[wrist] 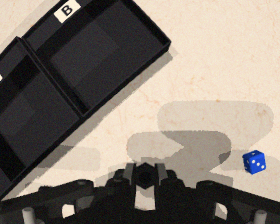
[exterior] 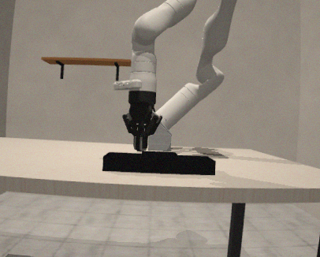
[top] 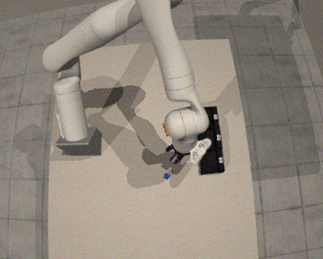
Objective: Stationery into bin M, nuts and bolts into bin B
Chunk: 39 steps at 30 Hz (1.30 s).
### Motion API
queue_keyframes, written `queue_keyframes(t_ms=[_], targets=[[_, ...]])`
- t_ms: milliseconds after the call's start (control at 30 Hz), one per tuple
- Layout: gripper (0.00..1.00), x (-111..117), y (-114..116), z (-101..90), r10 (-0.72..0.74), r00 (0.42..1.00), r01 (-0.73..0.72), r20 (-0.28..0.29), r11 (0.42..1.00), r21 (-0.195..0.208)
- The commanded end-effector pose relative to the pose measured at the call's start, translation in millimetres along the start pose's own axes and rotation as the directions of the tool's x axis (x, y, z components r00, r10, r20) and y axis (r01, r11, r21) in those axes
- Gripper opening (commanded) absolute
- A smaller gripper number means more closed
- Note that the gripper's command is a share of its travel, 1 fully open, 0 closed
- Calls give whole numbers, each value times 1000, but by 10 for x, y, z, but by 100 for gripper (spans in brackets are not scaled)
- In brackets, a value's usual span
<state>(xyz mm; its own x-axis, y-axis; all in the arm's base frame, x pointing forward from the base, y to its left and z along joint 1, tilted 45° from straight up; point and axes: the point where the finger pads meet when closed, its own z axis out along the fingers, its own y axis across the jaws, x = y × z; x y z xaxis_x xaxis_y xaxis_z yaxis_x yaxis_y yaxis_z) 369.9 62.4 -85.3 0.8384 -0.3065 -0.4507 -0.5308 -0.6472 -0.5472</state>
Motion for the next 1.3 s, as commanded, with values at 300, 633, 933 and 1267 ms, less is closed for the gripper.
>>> queue_keyframes(t_ms=[300,633,933,1267], targets=[[11,35,-17,-296,-3,1000,3,-13,1000,1],[11,35,-17,-296,-3,1000,3,-13,1000,1],[11,315,-122,-297,146,989,-146,-13,989,3],[11,821,-313,-305,541,841,-541,-12,841,13]])
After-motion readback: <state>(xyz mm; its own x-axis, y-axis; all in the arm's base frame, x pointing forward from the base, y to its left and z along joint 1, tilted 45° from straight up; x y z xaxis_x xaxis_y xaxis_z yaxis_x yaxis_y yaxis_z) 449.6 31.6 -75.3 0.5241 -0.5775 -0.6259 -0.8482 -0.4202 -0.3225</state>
